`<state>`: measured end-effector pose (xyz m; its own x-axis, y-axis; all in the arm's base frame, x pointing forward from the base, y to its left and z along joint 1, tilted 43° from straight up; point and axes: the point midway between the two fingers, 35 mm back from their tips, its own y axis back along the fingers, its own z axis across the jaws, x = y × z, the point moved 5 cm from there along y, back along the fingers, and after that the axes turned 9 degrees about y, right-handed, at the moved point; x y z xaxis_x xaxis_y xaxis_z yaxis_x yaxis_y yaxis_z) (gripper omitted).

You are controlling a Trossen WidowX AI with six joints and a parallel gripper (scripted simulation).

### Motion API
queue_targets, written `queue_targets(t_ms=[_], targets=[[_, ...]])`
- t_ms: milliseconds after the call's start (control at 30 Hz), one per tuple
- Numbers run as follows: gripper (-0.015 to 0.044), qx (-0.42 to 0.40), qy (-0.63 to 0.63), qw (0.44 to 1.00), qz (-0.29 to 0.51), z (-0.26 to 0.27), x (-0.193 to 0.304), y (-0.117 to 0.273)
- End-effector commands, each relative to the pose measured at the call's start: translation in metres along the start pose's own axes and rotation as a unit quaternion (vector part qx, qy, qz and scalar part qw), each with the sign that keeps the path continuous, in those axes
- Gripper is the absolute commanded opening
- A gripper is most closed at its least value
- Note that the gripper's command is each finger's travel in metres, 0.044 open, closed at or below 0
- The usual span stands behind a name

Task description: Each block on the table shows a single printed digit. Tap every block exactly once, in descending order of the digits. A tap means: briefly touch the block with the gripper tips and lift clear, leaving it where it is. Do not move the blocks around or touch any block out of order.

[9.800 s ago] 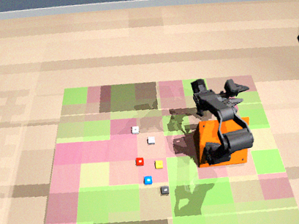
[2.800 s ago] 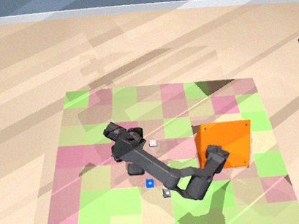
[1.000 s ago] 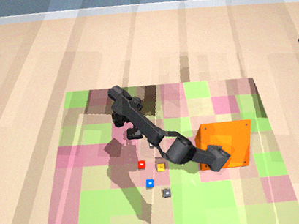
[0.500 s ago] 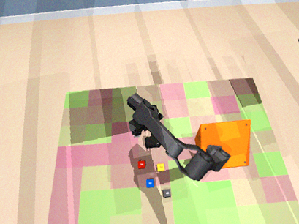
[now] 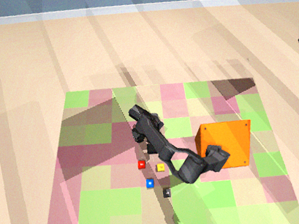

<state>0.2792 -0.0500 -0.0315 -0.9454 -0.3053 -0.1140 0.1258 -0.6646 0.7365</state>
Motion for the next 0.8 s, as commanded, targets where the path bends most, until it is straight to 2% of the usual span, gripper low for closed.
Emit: queue_targets(t_ms=[0,767], targets=[[0.002,-0.003,-0.005,1.0,0.0,0.001,0.001,-0.001],[0.002,-0.003,-0.004,1.0,-0.001,0.001,0.001,-0.031]])
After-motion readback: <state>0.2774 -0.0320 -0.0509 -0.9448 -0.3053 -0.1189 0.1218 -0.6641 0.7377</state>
